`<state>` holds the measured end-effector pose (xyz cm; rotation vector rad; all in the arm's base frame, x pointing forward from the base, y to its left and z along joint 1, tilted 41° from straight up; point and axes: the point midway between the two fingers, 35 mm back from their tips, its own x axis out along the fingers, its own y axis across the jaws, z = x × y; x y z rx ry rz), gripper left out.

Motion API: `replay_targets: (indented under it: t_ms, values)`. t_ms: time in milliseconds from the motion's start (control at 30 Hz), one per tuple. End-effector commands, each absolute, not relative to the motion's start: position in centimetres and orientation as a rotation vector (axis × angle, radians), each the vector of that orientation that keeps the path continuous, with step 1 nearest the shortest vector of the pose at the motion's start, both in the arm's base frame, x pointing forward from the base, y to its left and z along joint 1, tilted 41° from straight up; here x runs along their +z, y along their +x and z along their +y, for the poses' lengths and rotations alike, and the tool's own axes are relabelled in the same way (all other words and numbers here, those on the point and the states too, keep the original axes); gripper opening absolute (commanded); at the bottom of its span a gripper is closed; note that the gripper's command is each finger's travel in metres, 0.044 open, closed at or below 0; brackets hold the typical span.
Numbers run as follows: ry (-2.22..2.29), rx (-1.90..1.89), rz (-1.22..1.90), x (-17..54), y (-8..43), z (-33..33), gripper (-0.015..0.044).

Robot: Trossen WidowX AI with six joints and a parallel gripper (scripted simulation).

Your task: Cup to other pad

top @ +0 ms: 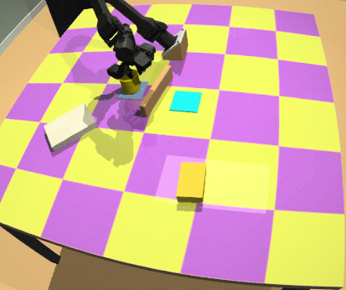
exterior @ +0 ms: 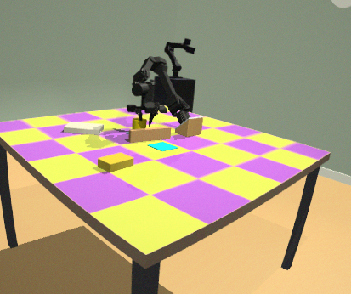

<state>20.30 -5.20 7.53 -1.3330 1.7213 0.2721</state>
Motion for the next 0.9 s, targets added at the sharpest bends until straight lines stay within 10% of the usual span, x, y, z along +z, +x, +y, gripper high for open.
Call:
replay_targets:
  t_ms: [0, 867]
  values:
    - [-1.341, 0.27, 1.722, 7.43, 20.27, -5.39, 0.0167]
    - [-1.333, 0.272, 1.721, 7.59, 20.32, -5.13, 0.0]
